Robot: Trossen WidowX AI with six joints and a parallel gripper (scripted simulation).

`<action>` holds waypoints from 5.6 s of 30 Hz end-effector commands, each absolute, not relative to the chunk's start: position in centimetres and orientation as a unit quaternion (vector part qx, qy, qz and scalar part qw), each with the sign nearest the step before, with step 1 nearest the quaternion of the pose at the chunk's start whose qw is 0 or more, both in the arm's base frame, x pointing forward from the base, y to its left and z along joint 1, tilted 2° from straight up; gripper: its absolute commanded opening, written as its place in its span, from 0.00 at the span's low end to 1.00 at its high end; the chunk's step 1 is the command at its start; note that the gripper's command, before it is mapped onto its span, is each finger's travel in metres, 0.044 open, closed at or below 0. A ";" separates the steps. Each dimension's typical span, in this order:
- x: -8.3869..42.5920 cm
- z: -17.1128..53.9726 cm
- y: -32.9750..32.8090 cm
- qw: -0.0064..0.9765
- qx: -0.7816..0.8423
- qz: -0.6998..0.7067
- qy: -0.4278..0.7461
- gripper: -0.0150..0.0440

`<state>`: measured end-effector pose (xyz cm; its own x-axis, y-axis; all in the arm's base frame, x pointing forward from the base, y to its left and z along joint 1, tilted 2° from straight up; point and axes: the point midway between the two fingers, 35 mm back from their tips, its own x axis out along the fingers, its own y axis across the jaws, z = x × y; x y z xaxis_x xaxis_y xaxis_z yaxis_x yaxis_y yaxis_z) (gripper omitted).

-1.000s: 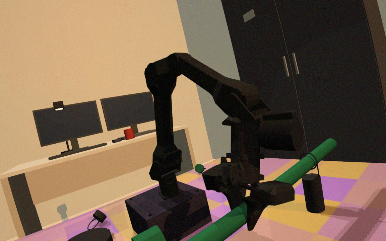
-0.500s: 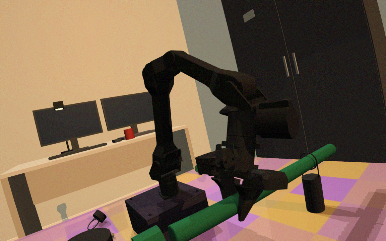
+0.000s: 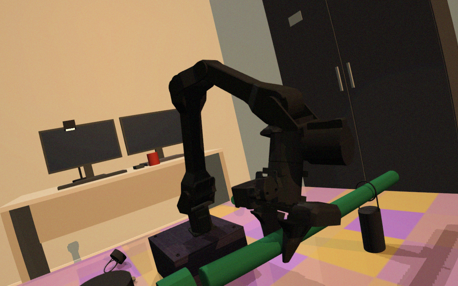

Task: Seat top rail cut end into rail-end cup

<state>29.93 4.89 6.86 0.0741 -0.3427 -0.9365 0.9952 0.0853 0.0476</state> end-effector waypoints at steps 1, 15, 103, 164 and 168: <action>30.1 7.4 4.7 0.616 0.400 -0.544 0.406 0.25; 30.4 7.9 4.4 0.616 0.400 -0.544 0.406 0.25; 30.4 7.2 2.8 0.609 0.397 -0.544 0.418 0.25; 30.6 8.0 1.9 0.604 0.401 -0.542 0.424 0.25; 30.7 8.4 1.8 0.604 0.401 -0.542 0.424 0.25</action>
